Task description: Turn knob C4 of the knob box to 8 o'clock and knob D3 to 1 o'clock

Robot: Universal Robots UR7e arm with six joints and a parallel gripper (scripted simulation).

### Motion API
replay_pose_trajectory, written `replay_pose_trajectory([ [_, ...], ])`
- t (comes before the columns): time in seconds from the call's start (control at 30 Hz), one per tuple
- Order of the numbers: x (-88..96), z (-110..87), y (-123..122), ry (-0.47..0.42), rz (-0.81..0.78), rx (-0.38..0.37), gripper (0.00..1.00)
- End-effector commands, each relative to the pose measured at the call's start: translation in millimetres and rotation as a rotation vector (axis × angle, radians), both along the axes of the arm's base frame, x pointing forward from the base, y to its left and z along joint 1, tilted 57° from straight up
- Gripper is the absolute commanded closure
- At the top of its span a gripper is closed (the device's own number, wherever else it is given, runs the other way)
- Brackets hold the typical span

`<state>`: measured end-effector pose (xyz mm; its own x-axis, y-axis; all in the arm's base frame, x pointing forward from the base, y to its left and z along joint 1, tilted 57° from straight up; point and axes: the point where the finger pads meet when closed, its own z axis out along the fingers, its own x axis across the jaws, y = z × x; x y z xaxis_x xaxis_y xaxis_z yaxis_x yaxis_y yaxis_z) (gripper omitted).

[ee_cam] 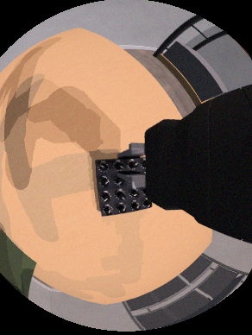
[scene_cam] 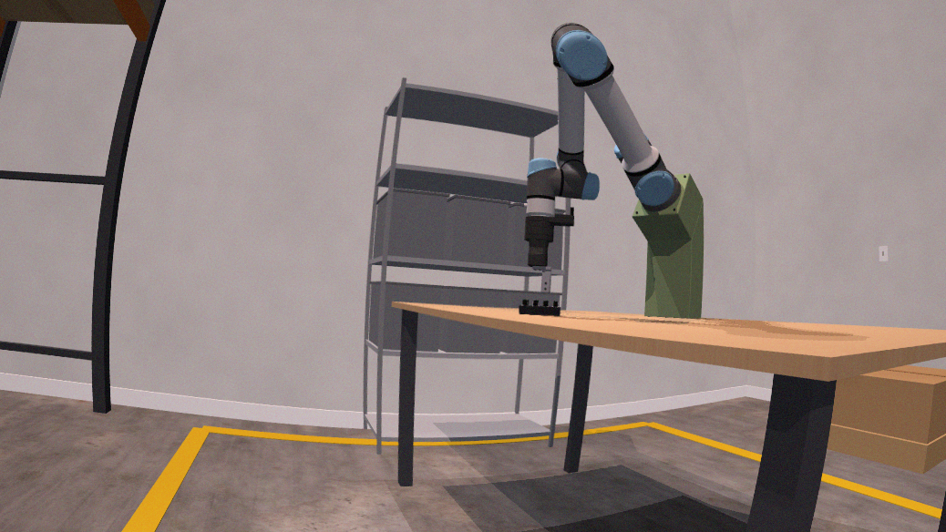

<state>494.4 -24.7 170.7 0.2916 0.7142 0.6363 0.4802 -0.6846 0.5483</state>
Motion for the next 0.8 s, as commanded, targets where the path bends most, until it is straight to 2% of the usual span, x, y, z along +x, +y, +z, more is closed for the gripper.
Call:
replay_pose_trajectory([
  [0.0, -9.5, 3.5, -1.2, 0.008, 0.004, 0.005, 0.54],
  [0.77, -9.1, 3.8, -1.2, 0.009, -0.002, 0.013, 0.54],
])
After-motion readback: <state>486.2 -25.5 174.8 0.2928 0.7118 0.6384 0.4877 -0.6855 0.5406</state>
